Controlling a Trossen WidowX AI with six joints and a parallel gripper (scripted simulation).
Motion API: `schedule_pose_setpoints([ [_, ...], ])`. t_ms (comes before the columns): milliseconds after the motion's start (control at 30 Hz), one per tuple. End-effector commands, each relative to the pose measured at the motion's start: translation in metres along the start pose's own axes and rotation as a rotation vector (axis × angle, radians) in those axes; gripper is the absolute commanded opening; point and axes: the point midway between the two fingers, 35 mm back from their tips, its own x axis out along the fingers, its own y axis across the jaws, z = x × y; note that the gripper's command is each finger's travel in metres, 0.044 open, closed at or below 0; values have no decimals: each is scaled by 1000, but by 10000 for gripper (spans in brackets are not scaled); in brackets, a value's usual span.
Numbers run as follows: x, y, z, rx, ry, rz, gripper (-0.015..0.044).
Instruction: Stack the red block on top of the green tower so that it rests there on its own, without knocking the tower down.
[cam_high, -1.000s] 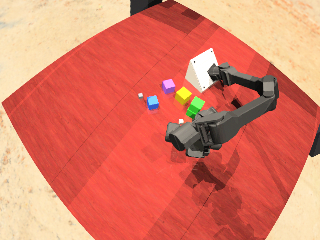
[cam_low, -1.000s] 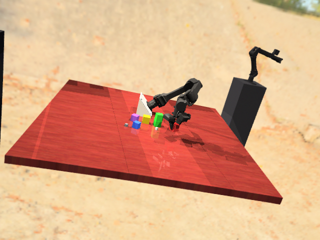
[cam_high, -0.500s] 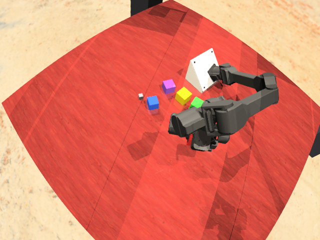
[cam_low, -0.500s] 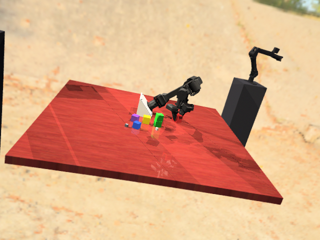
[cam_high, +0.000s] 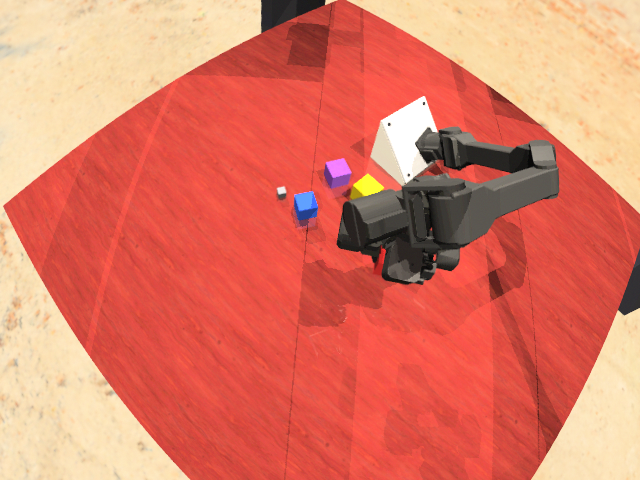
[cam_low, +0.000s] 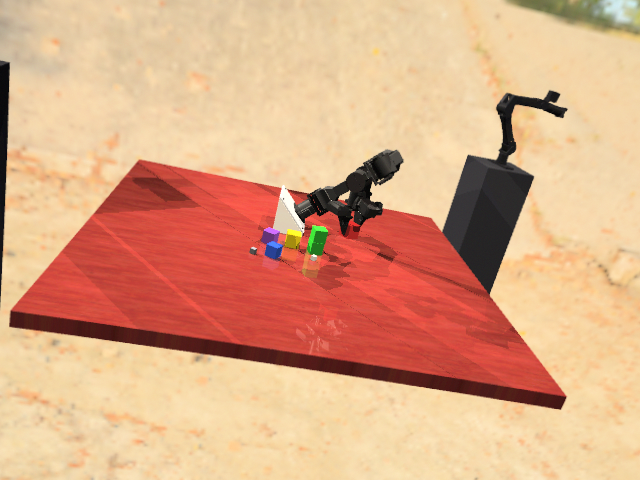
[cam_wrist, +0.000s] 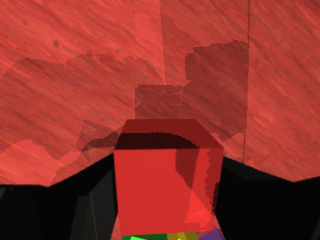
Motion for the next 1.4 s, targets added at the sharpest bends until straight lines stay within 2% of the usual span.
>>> schedule_pose_setpoints([
  [0, -2, -2, -21, 3, 11, -2, 0],
  [900, 2, 13, -142, -17, 23, 19, 0],
  [1200, 7, 13, -144, -18, 22, 21, 0],
  [1367, 21, 13, -144, -18, 22, 20, 0],
])
